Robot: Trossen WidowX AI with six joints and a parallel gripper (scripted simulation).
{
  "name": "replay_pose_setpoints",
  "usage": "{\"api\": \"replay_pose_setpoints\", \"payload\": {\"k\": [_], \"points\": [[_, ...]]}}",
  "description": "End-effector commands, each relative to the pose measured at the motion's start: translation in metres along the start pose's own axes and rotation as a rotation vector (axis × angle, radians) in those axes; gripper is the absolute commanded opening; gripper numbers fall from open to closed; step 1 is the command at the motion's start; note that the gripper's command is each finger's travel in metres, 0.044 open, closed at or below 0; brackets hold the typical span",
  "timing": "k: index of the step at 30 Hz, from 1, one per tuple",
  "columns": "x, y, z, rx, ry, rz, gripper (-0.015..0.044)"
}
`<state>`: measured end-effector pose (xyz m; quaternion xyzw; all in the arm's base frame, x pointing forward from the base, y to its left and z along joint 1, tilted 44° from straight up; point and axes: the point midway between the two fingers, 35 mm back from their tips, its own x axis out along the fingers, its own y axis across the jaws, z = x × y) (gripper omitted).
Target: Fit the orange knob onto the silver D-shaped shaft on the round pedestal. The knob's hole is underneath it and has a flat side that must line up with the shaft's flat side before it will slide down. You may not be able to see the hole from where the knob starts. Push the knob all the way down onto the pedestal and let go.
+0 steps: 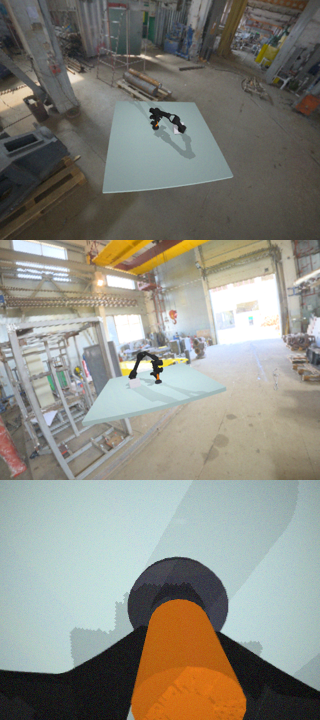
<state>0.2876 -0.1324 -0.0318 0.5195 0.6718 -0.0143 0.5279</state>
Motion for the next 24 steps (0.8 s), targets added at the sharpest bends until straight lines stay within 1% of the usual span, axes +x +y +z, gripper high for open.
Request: {"api": "replay_pose_setpoints", "payload": {"k": [1, 8, 15, 24], "points": [[0.0037, -0.0020, -0.0020, -0.024, 0.003, -0.006, 0.0000], [0.0057, -0.0026, -0.0018, -0.073, 0.004, -0.005, 0.0000], [0.0039, 0.0002, -0.0005, -0.052, -0.001, 0.002, 0.0000], [0.0039, 0.0002, -0.0005, -0.052, -0.001, 0.002, 0.0236]]}}
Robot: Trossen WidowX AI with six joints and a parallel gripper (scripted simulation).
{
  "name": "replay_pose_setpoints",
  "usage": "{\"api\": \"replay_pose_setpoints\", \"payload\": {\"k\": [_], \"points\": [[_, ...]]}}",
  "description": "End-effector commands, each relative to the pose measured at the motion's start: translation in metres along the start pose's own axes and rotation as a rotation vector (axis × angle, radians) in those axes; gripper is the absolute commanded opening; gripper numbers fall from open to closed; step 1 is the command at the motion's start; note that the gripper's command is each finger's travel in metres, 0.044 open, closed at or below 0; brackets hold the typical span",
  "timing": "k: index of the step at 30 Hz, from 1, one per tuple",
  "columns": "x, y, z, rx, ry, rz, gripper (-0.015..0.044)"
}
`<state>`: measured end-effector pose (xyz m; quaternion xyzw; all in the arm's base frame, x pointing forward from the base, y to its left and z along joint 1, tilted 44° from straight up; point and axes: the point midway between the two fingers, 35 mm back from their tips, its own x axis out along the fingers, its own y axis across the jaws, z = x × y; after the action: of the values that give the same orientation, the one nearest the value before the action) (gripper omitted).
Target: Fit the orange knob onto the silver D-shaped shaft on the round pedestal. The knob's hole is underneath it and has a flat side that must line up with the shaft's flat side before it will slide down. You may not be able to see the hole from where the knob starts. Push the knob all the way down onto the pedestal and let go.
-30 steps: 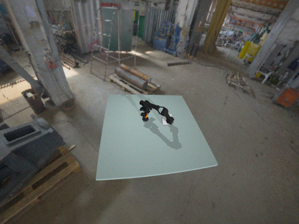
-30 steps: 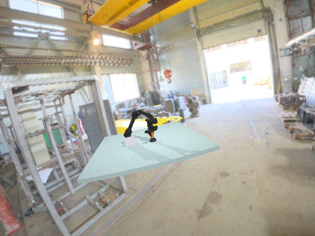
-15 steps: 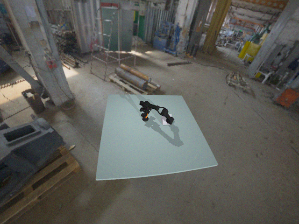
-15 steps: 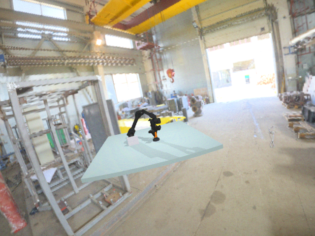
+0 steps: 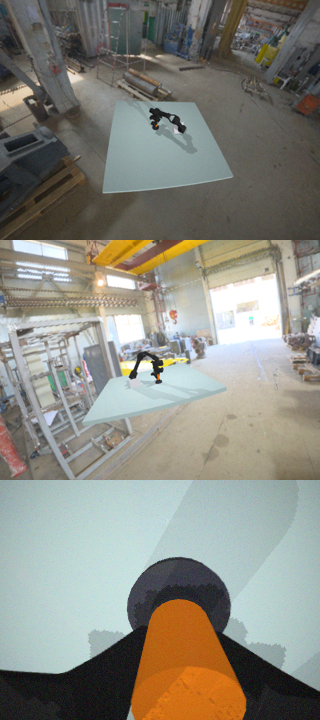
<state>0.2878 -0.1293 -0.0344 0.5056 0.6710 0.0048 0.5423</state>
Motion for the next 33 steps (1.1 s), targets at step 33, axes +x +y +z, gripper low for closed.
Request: {"api": "replay_pose_setpoints", "payload": {"k": [33], "points": [[-0.096, 0.001, 0.003, 0.001, -0.001, -0.003, 0.0440]]}}
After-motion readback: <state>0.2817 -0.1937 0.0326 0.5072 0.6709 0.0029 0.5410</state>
